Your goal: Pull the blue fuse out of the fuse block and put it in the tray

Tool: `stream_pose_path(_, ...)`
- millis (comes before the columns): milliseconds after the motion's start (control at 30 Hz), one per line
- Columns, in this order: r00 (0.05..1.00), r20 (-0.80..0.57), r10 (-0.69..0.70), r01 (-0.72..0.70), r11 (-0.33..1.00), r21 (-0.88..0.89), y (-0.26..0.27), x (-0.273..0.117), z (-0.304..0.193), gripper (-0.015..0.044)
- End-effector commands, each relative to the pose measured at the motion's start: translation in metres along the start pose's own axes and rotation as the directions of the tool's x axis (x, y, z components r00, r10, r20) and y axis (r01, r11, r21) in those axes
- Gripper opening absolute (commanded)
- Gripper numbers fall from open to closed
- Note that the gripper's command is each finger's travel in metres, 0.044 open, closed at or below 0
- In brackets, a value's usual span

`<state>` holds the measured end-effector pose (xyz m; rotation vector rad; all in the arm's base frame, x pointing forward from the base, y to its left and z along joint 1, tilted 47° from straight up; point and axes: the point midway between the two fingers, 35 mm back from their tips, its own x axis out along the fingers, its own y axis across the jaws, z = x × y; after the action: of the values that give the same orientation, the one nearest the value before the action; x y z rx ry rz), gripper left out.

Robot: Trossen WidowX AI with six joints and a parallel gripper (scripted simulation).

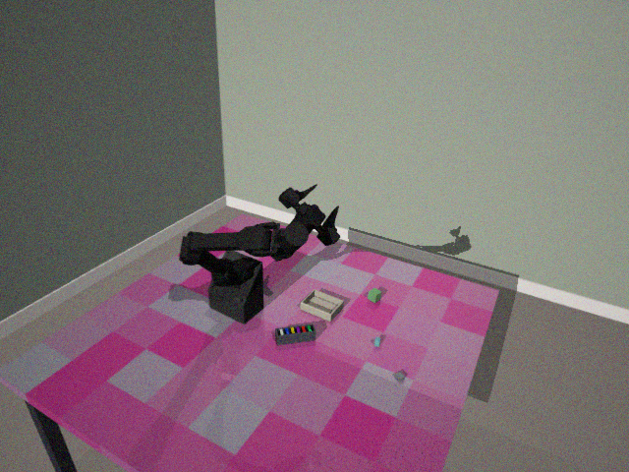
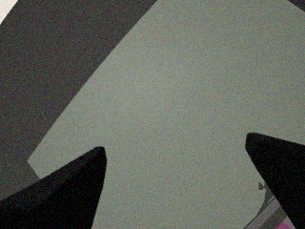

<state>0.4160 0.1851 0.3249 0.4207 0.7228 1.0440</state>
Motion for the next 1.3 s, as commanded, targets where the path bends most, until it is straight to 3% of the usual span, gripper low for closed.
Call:
stream_pose_path(0, 1.000, -0.001, -0.010, 0.010, 1.000, 0.010, -0.003, 0.000, -0.001, 0.0374)
stream_pose_path(167, 0.965, -0.070, -0.254, 0.264, 0.932, 0.249, -0.069, 0.006, -0.038, 0.0242)
stream_pose_path(400, 0.776, -0.268, -0.570, 0.621, 0.616, 0.485, -0.155, -0.014, -0.118, 0.0071)
stream_pose_path(633, 0.498, -0.467, -0.731, 0.821, 0.225, 0.525, -0.204, -0.053, -0.197, 0.0071)
stream_pose_path(767, 0.248, -0.579, -0.776, 0.875, -0.077, 0.478, -0.224, -0.087, -0.251, 0.0071)
stream_pose_path(933, -0.094, -0.648, -0.756, 0.838, -0.412, 0.359, -0.230, -0.137, -0.309, 0.0071)
stream_pose_path(1067, -0.363, -0.623, -0.693, 0.745, -0.618, 0.253, -0.224, -0.183, -0.343, 0.0071)
stream_pose_path(1133, -0.437, -0.601, -0.669, 0.711, -0.666, 0.225, -0.220, -0.196, -0.350, 0.0071)
stream_pose_path(1267, -0.446, -0.598, -0.666, 0.706, -0.672, 0.222, -0.219, -0.198, -0.351, 0.0071)
